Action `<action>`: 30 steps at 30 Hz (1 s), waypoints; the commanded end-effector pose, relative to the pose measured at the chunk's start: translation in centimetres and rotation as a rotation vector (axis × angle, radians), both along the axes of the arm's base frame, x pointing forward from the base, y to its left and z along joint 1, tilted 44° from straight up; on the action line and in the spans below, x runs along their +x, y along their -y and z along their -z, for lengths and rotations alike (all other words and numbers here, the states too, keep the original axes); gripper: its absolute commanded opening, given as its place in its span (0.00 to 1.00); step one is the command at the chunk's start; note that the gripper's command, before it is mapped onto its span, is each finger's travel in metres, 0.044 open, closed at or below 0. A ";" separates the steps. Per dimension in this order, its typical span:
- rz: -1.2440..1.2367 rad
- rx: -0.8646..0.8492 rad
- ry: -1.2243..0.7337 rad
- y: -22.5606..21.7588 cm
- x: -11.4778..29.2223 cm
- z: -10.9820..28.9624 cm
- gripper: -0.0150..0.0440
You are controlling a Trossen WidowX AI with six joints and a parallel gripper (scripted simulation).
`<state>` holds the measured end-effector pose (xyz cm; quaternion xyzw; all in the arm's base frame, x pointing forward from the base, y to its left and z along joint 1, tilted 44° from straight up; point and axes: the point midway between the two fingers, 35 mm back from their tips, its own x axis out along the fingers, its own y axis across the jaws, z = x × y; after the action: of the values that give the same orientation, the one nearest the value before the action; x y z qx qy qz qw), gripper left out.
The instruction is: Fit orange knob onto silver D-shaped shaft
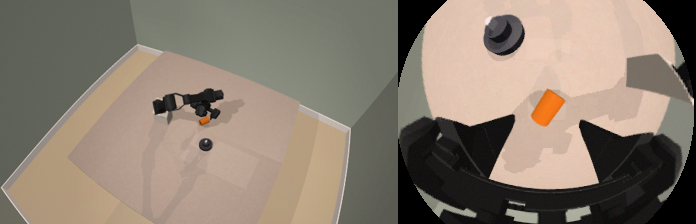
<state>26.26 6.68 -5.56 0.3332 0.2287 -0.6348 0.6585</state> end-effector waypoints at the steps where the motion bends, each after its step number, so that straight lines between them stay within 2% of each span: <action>1: -0.472 -0.053 -0.442 -0.5 0.3 0.0 1.00; 5: -0.758 -0.089 -0.710 -0.7 0.4 0.1 1.00; 30: -1.667 -0.207 -1.564 -1.4 0.6 0.2 1.00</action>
<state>26.44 7.23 -5.70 -0.2052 0.5978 -0.3121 0.7094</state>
